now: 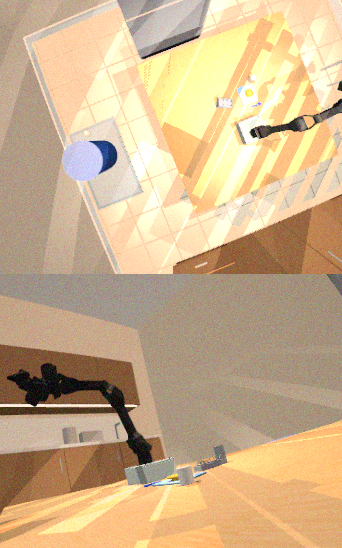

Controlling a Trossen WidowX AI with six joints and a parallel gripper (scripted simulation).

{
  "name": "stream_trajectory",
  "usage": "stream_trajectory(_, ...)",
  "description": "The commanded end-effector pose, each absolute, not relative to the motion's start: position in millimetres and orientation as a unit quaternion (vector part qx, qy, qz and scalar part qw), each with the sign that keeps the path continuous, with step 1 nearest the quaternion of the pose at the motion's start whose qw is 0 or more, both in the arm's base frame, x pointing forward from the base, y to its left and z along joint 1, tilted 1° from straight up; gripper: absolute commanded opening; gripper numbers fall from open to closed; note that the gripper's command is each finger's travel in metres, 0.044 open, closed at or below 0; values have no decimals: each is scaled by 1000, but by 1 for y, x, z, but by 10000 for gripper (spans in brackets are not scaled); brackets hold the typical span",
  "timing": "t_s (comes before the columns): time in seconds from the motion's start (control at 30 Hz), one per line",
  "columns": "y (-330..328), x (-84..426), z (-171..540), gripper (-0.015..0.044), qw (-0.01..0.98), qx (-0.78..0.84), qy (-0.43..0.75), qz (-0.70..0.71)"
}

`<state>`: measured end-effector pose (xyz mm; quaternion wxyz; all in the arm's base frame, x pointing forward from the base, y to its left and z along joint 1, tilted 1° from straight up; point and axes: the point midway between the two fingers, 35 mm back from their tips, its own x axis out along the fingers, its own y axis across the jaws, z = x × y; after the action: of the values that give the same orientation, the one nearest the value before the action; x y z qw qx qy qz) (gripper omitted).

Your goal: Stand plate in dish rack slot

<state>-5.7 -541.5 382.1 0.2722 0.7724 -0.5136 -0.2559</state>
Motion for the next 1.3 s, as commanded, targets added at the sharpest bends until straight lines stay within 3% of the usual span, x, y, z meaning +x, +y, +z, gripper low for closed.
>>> stream_trajectory(0.0, -542, 11, 365, 400, 286, 773, -489, -286)
stream_trajectory(1.27, -480, 186, 229, 400, 502, 709, -124, -479)
